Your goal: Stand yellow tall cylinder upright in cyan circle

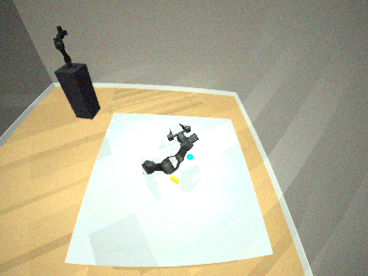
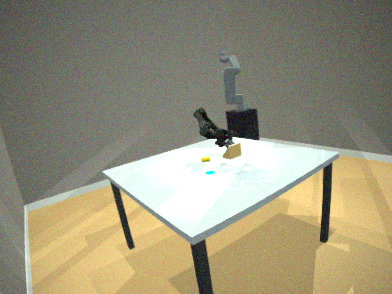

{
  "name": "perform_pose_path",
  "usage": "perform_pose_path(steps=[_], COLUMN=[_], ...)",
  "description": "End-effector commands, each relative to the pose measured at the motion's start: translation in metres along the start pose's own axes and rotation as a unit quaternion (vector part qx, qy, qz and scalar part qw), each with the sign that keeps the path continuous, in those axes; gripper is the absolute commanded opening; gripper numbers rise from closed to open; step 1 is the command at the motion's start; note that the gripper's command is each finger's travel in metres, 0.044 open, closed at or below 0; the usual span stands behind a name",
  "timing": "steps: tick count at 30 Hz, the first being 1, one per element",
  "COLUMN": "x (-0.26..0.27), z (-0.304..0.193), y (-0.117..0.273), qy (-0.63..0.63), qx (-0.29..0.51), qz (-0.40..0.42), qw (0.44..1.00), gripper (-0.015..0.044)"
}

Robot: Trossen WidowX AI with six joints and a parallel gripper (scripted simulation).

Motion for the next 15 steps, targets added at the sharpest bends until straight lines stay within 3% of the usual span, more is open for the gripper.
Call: perform_pose_path(steps=[1,4,15], x=[0.000,-0.003,-0.042], z=[0.000,0.002,-0.001], y=[0.001,0.016,0.109], qy=[0.000,0.004,0.036], qx=[-0.005,-0.076,-0.385], qz=[0.000,-0.009,-0.129], qw=[1.000,0.997,0.913], gripper=[0.0374,0.0309,0.0309])
Point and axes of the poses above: the point midway between the two fingers, 35 mm back from their tips, its own y axis back along the fingers, its own x axis across the jaws, z = x × y, the point moved 7 cm from there along y, back along the fingers, and after that the axes turned 8 degrees about y, right-handed, at the moved point
